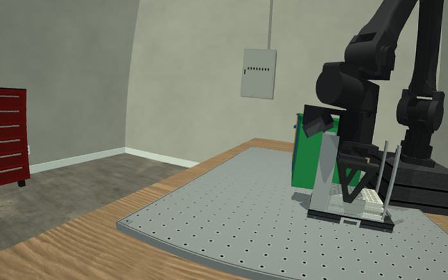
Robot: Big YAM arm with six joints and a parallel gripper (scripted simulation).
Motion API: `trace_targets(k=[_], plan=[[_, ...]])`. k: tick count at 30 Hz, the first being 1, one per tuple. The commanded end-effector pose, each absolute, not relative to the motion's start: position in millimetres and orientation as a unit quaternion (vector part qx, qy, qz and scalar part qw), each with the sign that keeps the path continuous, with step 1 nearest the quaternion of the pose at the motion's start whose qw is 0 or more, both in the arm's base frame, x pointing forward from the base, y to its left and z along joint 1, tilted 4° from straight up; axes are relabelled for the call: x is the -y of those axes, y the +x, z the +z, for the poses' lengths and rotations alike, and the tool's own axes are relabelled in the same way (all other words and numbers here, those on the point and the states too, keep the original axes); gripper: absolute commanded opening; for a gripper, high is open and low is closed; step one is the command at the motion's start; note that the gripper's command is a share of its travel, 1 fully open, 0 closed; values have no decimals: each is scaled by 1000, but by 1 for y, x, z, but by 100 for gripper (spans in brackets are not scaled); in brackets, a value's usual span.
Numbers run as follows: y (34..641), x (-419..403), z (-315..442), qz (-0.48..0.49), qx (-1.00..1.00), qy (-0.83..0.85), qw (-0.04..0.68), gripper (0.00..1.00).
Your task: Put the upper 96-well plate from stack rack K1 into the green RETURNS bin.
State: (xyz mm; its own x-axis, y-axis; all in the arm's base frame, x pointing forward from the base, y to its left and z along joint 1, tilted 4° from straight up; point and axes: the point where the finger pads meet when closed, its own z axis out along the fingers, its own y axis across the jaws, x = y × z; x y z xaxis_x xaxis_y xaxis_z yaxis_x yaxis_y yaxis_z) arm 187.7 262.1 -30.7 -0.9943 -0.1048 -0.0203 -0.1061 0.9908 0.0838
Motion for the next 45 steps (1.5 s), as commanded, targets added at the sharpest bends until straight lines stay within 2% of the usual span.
trace_targets(k=[1, 11, 12, 45], plan=[[182, -264, -42, 37, -997, -63, -2, 100], [182, -264, -42, 37, -997, -63, -2, 100], [182, -264, -42, 37, -997, -63, -2, 0], [185, -269, -40, 40, -997, -61, 1, 0]])
